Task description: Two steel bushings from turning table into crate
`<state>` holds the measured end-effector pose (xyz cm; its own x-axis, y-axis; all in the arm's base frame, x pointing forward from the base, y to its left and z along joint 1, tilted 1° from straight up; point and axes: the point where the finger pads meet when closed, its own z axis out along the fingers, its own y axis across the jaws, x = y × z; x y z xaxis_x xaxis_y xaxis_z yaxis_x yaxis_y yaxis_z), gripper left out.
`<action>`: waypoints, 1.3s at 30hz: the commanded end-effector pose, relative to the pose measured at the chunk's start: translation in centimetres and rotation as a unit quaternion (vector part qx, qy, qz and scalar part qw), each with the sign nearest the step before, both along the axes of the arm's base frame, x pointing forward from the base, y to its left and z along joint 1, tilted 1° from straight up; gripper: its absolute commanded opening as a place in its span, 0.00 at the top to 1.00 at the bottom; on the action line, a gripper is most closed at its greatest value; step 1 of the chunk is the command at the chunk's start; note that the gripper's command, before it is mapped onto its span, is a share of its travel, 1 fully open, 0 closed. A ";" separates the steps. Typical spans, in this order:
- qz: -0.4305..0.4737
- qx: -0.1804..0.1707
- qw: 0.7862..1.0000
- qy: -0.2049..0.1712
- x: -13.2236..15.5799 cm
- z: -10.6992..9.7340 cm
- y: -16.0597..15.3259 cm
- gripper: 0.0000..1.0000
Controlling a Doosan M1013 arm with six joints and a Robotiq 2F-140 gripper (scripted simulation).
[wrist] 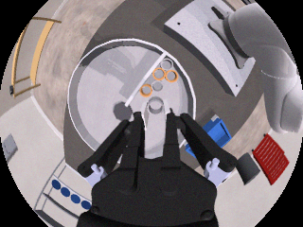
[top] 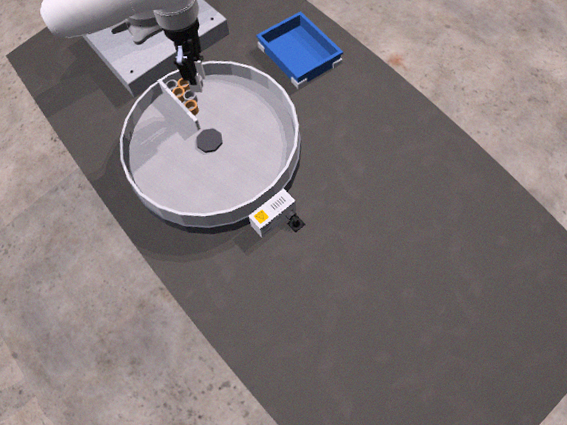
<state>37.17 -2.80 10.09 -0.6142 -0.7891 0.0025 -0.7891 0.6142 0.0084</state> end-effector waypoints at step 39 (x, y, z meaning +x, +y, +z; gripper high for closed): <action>0.000 0.000 1.000 0.000 -1.1 0.0 12.7 1.00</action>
